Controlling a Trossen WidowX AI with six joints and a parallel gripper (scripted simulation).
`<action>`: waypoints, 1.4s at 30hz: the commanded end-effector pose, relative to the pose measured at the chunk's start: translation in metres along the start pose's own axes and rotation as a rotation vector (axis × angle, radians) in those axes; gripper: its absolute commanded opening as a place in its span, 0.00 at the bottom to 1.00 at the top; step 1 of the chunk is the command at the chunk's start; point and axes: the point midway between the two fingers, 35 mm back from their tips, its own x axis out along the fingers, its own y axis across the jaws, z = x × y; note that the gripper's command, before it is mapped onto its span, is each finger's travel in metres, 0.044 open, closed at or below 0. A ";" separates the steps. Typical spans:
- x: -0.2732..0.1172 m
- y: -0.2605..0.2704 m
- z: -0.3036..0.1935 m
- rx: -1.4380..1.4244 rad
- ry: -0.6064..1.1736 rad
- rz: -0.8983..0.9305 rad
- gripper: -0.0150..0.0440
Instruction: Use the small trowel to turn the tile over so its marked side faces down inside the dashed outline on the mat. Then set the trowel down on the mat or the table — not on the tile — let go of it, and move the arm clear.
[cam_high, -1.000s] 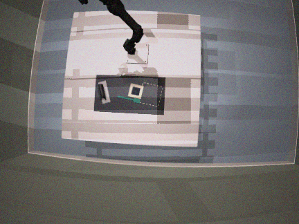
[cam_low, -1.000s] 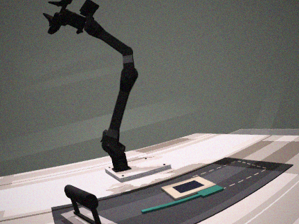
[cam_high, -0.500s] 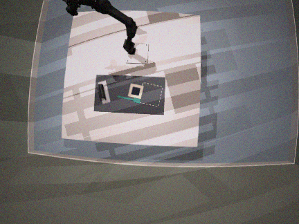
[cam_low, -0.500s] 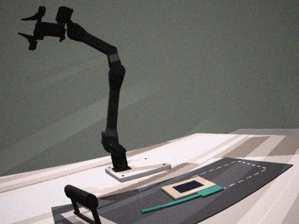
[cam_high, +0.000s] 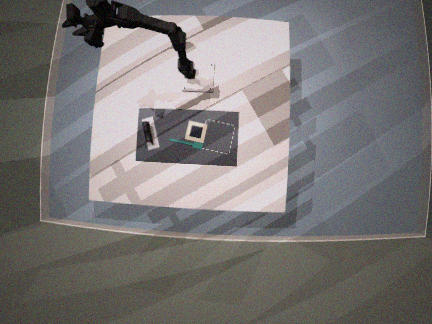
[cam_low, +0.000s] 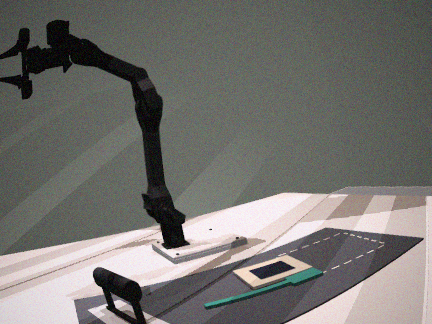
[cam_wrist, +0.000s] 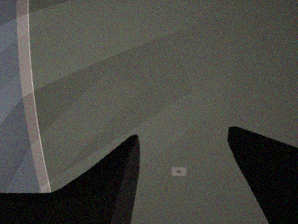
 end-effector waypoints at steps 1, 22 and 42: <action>0.017 0.019 0.024 0.049 -0.060 0.074 0.71; 0.061 0.165 0.199 0.258 -0.318 0.657 0.71; -0.020 0.320 0.355 0.148 -0.287 1.303 0.71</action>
